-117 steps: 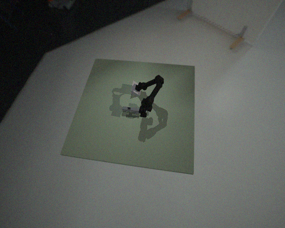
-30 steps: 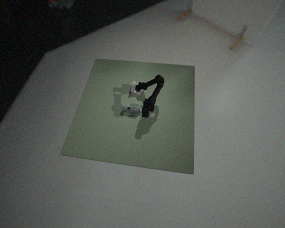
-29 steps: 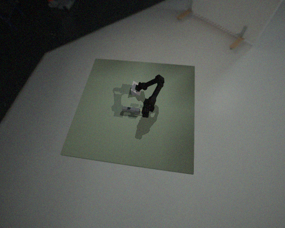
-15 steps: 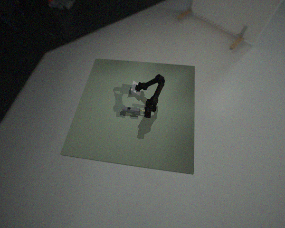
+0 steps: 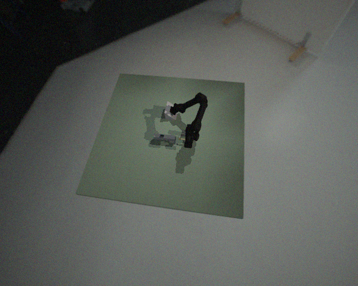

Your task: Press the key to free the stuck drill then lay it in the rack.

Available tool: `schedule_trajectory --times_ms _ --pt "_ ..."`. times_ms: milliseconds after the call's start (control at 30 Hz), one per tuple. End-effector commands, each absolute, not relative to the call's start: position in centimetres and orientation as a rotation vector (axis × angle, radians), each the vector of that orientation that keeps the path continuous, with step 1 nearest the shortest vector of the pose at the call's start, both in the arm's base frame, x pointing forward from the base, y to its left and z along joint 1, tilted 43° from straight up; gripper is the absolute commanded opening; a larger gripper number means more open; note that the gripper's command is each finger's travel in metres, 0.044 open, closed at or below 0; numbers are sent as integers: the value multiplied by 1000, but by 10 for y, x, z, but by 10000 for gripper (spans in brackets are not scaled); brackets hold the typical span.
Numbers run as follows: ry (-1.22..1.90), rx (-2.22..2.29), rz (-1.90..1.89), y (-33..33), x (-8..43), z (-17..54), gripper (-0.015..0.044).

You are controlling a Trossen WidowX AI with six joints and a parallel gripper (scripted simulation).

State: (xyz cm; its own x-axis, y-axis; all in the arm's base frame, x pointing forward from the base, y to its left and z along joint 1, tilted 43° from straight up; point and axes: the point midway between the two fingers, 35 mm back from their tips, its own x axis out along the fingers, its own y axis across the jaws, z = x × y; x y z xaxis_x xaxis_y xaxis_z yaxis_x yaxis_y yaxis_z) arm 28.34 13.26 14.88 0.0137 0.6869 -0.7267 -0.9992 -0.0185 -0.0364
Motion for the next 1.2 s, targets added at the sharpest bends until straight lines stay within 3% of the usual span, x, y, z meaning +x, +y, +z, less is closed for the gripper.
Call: schedule_trajectory --times_ms 0,1167 --pt "603 -672 1468 130 283 151 0" --pt "604 -672 1468 118 281 161 0"
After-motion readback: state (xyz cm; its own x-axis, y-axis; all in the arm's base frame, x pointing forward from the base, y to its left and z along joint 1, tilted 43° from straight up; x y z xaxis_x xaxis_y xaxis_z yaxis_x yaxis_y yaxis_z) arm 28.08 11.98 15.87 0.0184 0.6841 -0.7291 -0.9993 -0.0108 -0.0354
